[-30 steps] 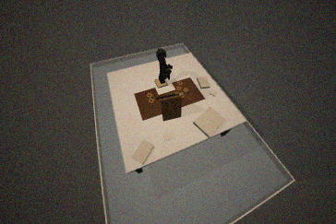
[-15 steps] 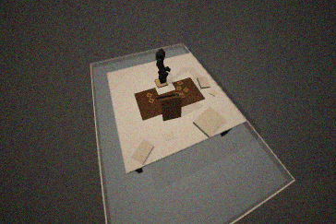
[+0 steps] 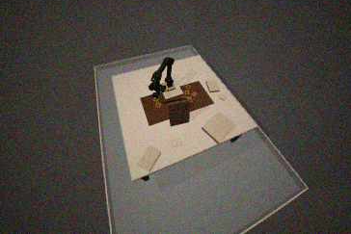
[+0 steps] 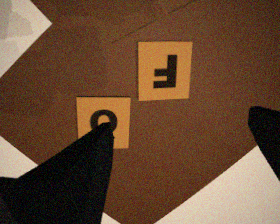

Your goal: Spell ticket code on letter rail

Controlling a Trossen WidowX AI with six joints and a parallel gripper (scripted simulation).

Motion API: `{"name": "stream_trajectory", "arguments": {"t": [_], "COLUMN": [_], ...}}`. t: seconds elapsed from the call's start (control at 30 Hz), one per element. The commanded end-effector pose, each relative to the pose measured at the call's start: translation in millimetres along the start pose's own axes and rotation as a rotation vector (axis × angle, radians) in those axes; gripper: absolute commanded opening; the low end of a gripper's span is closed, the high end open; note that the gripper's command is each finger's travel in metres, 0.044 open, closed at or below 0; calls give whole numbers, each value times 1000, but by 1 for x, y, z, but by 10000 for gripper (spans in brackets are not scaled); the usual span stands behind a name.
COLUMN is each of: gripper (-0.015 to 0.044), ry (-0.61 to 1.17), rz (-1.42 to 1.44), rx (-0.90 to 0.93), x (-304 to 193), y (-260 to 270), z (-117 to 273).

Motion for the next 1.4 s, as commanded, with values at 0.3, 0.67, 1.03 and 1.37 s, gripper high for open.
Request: {"name": "stream_trajectory", "arguments": {"t": [0.3, 0.67, 1.03, 1.37], "gripper": [340, 340, 340, 340], "ry": [31, 31, 30, 30], "rz": [-184, -184, -184, -184], "rx": [175, 176, 176, 176], "x": [-42, -43, -42, -42], "y": [44, 50, 52, 52], "z": [-63, -91, -96, -96]}}
Point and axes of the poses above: the point midway between the two fingers, 35 mm back from their tips, its own z axis back along the fingers, its own y axis across the jaws, x = y × z, the point moved 7 cm from there along z, back along the fingers, and after that the axes turned 7 degrees about z, right-handed, at the moved point
